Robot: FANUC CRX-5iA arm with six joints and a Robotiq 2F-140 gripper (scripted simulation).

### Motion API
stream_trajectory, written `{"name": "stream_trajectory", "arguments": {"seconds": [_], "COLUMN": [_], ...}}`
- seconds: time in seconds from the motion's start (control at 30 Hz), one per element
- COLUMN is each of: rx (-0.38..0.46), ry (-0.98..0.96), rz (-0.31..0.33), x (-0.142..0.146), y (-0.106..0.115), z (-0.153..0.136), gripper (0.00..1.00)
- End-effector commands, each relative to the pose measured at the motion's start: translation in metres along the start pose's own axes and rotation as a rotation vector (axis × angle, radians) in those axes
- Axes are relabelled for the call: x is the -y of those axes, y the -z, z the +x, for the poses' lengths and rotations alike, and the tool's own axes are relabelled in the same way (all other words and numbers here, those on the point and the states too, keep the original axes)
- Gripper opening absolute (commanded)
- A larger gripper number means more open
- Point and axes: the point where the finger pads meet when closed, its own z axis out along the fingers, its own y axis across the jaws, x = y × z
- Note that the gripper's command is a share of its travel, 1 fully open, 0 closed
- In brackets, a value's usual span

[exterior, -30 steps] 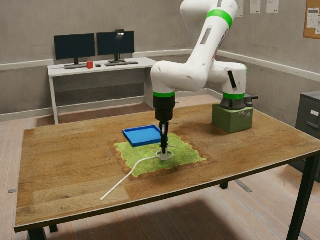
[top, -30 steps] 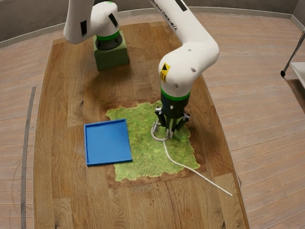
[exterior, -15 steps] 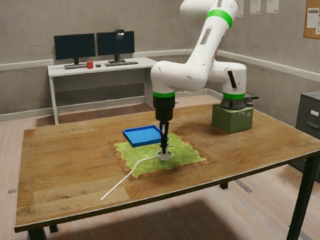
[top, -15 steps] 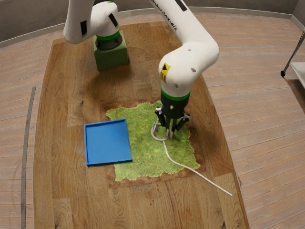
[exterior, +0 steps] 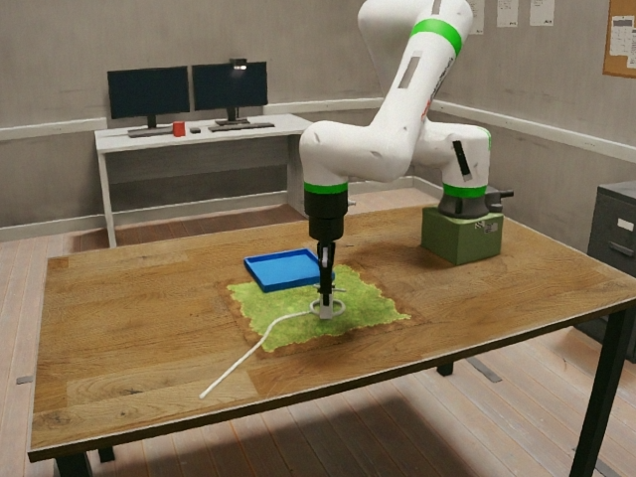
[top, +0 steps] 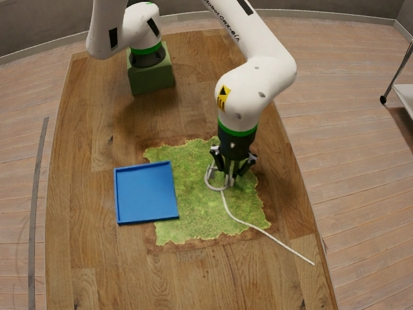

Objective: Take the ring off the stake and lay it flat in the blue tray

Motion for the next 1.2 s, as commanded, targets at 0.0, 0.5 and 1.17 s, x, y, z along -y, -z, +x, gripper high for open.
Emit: {"name": "stream_trajectory", "arguments": {"seconds": [0.0,0.5,1.17], "rx": [-0.001,-0.001,-0.001], "ry": [0.000,0.000,0.000], "rz": [0.003,0.003,0.003], "x": [0.0013,0.0013,-0.0049], "y": [0.0010,0.0010,0.0026], "z": [0.0005,0.0005,-0.0008], "gripper": [0.10,0.10,0.10]}}
